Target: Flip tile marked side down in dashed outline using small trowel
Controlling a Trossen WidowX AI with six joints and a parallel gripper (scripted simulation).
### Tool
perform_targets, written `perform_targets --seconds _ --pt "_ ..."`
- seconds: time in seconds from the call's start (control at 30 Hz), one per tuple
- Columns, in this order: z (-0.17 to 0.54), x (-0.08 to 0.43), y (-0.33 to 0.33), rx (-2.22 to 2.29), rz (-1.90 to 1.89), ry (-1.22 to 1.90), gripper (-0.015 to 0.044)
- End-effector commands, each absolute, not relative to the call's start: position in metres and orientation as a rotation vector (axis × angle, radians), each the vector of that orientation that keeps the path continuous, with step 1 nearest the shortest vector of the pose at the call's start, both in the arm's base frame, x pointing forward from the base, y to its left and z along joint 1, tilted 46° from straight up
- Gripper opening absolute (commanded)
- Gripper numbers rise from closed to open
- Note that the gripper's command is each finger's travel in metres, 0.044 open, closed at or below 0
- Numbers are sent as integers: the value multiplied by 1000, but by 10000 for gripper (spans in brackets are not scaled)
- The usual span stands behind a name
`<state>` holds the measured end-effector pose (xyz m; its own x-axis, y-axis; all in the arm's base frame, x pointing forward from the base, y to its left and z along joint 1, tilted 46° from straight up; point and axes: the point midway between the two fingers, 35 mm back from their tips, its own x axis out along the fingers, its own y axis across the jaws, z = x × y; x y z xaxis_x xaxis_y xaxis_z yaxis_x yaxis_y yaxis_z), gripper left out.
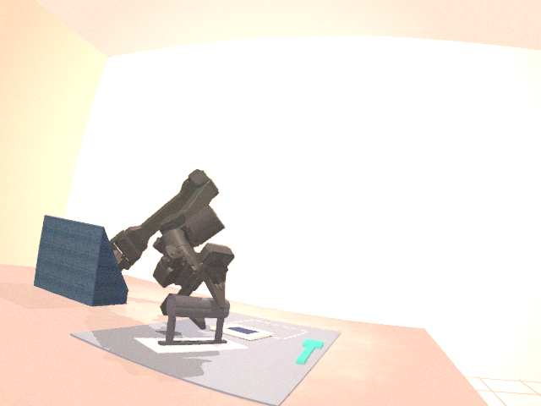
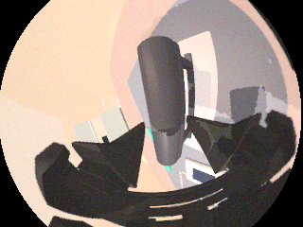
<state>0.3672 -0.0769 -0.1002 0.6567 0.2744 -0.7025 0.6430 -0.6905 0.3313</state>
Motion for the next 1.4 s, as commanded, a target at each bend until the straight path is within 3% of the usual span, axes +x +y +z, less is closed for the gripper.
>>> perform_targets --seconds 0.0,0.13,0.33,1.03,1.37 --pt "-104 372 -76 2302 -845 701 300" --pt "-107 375 -75 2303 -845 701 300" --pt "-107 375 -75 2303 -845 701 142" --pt "-107 375 -75 2303 -845 701 3" --pt "-77 379 -105 2299 -845 702 0"
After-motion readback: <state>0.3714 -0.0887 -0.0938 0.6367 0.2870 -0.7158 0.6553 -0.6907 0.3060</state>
